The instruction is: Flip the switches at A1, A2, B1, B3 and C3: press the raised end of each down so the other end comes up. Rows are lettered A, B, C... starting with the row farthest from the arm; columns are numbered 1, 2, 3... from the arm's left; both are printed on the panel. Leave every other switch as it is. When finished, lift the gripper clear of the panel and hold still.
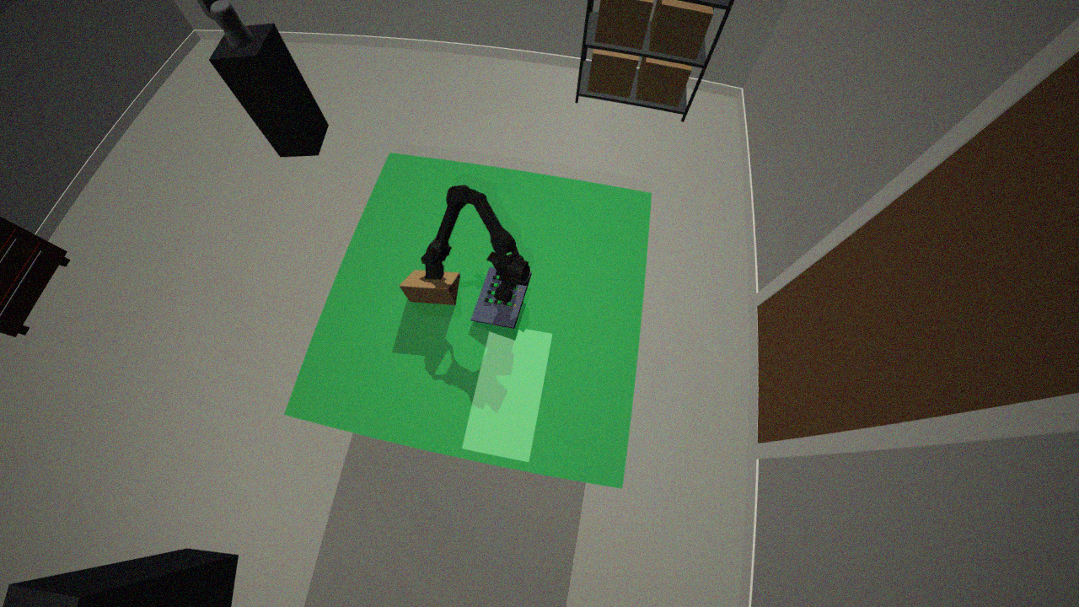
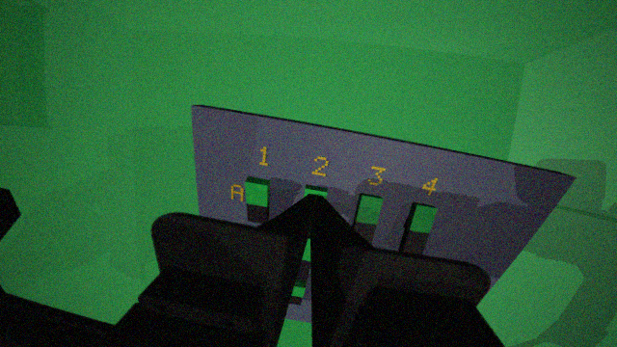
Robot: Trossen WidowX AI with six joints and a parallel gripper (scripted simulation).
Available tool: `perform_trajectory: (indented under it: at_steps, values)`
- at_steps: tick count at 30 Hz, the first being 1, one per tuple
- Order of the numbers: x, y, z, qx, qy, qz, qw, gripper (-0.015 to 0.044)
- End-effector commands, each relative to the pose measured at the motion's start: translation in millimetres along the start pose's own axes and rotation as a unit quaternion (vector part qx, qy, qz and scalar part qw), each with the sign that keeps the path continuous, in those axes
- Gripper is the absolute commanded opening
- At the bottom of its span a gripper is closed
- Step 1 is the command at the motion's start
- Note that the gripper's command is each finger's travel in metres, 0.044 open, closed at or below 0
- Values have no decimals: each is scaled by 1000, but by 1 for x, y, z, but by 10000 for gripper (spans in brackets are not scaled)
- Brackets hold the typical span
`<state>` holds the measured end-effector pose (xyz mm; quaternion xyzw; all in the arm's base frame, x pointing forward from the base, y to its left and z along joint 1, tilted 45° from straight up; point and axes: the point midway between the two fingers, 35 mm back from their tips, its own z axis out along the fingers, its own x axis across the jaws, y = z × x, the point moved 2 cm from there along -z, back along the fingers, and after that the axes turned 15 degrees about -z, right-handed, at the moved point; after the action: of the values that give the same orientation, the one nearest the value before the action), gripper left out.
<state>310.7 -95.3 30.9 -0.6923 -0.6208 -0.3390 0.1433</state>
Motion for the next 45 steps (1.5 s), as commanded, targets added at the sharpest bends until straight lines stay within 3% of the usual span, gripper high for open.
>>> perform_trajectory:
  at_steps: [1,7,12,16,22,25,29,45]
  values:
    - [0,0,1,-1,2,3,1000,0]
    - [0,0,-3,0,0,0,1000,0]
    - [0,-3,-63,-13,-3,3,1000,0]
    - [2,-4,-63,-12,-3,3,1000,0]
    - [43,-31,-62,-12,-2,4,1000,0]
    - [44,-32,-59,-11,-1,4,1000,0]
    - [44,-30,-27,0,2,4,1000,0]
    - [44,-30,-7,0,2,4,1000,0]
